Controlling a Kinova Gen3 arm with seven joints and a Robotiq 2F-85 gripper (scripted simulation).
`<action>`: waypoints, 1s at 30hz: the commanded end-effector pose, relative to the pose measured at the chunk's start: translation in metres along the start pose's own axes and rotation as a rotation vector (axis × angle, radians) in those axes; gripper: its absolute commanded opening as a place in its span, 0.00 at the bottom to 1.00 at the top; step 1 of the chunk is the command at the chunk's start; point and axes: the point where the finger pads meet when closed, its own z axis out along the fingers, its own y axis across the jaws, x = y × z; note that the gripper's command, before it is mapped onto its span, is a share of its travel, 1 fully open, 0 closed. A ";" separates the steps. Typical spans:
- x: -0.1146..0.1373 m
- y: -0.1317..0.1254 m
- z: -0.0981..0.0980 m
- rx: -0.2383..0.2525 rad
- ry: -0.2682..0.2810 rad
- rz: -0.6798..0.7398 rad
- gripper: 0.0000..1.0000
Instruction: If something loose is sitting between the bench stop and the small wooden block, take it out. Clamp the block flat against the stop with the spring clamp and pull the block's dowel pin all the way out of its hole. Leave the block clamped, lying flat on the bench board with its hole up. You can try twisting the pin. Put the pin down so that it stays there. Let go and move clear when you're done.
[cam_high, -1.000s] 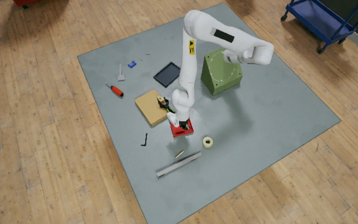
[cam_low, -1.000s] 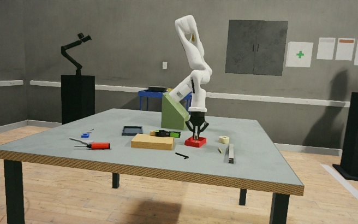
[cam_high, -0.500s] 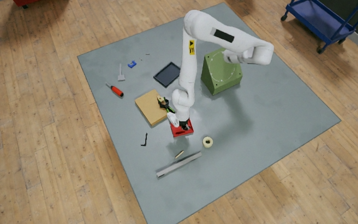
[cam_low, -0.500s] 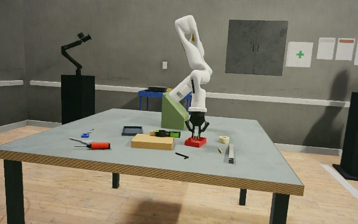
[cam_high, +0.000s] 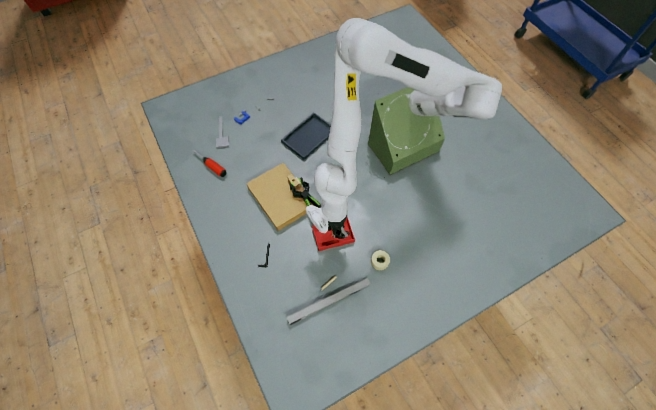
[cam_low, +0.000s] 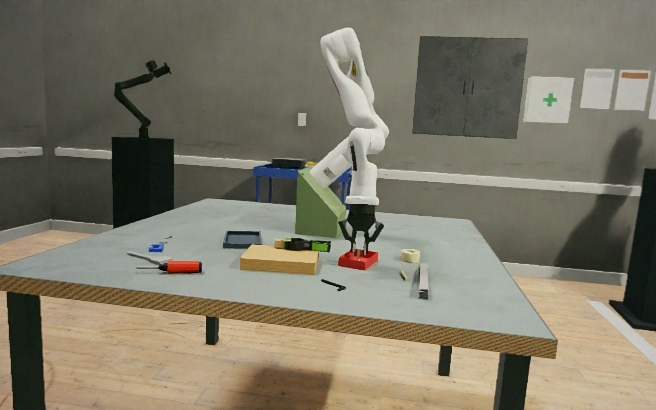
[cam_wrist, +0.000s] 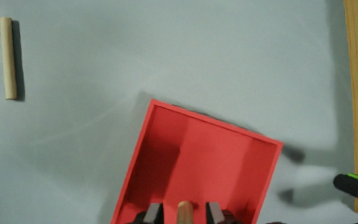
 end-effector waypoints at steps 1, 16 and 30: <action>0.001 0.000 -0.001 0.000 0.002 0.000 0.34; 0.001 0.000 -0.001 0.000 0.002 0.000 0.34; 0.001 0.000 -0.010 0.000 0.002 0.000 0.34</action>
